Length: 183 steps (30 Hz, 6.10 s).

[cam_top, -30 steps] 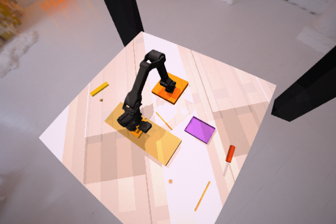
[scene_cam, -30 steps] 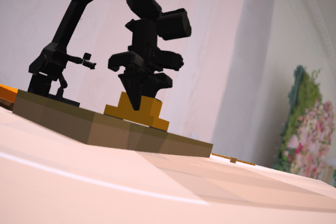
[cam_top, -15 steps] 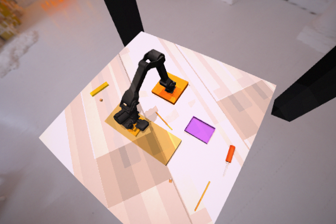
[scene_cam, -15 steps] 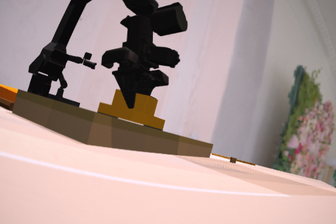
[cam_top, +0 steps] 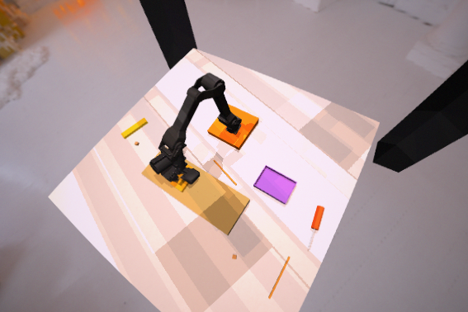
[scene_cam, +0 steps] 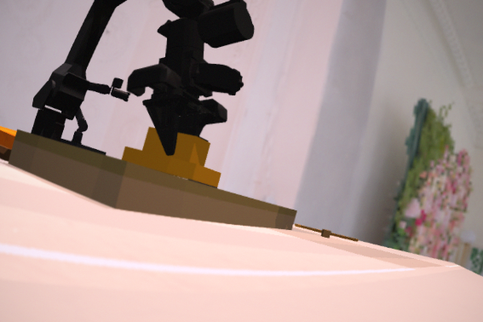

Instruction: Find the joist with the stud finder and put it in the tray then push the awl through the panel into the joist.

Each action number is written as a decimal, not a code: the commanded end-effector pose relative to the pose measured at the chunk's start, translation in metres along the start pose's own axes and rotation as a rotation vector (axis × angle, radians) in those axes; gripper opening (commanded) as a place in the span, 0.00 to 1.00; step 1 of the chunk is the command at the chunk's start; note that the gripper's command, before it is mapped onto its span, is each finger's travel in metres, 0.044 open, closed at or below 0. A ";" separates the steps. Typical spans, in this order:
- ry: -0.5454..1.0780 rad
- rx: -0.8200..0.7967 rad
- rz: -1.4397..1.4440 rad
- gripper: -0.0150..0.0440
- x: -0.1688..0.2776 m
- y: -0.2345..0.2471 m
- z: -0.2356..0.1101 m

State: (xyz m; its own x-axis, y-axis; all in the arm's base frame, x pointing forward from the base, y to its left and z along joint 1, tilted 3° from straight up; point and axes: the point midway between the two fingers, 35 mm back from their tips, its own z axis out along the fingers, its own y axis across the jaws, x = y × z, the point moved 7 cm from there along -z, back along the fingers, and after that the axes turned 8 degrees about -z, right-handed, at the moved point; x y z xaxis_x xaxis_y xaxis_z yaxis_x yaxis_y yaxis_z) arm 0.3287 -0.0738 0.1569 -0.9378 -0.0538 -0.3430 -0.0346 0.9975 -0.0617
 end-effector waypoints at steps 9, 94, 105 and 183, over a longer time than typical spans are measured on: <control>0.003 0.002 -0.002 0.25 0.003 -0.018 0.000; 0.005 0.013 -0.006 0.25 0.020 -0.138 -0.002; 0.003 0.014 -0.004 0.25 0.020 -0.142 -0.003; -0.022 -0.217 -0.695 0.25 -0.062 0.122 -0.072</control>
State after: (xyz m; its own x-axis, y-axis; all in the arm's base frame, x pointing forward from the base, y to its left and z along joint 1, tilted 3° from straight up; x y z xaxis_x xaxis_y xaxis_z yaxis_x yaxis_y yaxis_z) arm 0.3623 0.0365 0.2362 -0.6998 -0.6464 -0.3042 -0.6581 0.7489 -0.0773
